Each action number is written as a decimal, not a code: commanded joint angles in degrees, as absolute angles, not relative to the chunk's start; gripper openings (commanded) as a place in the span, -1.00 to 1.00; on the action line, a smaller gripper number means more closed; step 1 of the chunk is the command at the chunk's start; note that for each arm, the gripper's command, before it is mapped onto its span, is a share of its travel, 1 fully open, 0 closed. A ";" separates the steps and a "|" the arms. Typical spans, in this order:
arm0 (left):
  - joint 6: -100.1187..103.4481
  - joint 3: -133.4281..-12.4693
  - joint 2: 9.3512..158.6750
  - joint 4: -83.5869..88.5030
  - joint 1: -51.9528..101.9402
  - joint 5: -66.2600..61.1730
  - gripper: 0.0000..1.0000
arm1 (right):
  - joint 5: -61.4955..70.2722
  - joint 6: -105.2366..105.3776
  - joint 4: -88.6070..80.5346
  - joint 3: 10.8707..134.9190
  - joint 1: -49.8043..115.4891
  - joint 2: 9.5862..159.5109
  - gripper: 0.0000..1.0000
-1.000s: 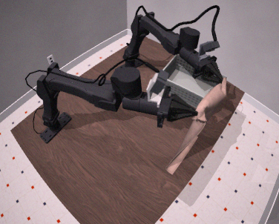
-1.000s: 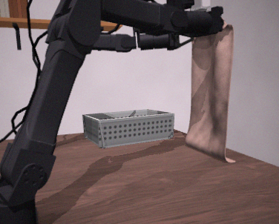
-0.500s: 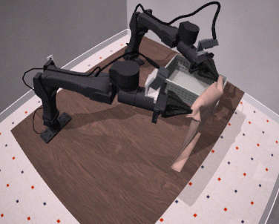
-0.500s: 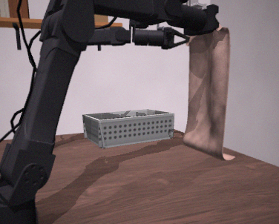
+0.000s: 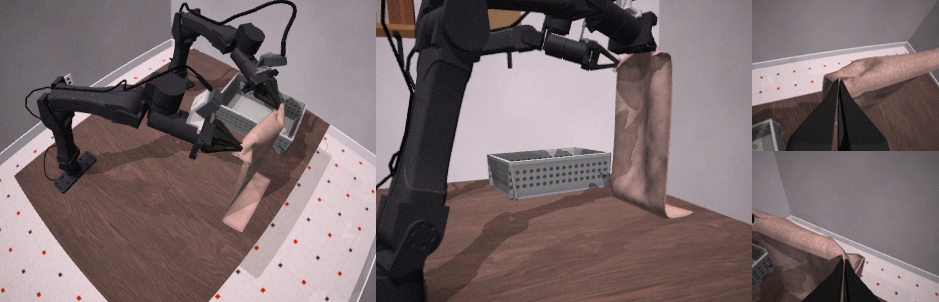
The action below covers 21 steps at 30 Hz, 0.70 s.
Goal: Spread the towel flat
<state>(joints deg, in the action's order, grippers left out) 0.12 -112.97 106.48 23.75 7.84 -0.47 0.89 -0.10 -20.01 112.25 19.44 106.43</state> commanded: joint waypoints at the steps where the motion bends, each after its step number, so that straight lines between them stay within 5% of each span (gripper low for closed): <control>1: -0.21 -112.24 103.06 31.66 8.68 0.50 -1.00 | -0.23 -0.08 -28.47 113.45 20.29 103.42 -1.00; 21: -0.05 -111.74 99.72 57.31 11.78 0.49 -1.00 | -0.26 -0.44 -54.43 111.73 24.46 101.89 -1.00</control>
<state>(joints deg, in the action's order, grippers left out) 0.12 -109.93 102.06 49.87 10.81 -0.27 0.75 -0.10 -46.04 110.19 23.33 102.28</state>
